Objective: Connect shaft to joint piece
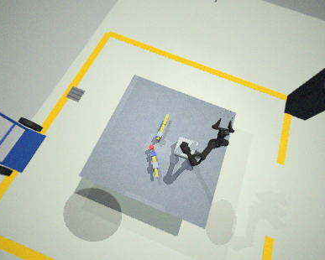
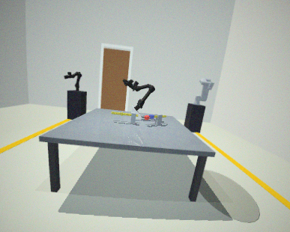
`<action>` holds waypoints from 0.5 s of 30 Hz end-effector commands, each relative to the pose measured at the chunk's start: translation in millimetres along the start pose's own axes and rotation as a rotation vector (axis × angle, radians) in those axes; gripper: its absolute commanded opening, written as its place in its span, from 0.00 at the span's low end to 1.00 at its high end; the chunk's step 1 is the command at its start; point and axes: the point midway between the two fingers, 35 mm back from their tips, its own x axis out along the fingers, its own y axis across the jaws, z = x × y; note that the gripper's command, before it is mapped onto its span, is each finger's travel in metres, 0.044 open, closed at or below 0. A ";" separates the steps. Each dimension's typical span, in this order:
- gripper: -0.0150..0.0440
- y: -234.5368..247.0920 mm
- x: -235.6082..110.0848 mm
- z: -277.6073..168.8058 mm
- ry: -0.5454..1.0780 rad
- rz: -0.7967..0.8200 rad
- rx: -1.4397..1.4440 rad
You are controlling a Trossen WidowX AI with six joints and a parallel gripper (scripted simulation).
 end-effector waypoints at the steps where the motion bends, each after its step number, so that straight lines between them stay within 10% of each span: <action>1: 1.00 37.5 29.4 -8.1 0.070 0.091 0.001; 15: 1.00 188.2 86.8 -58.8 0.356 0.429 -0.044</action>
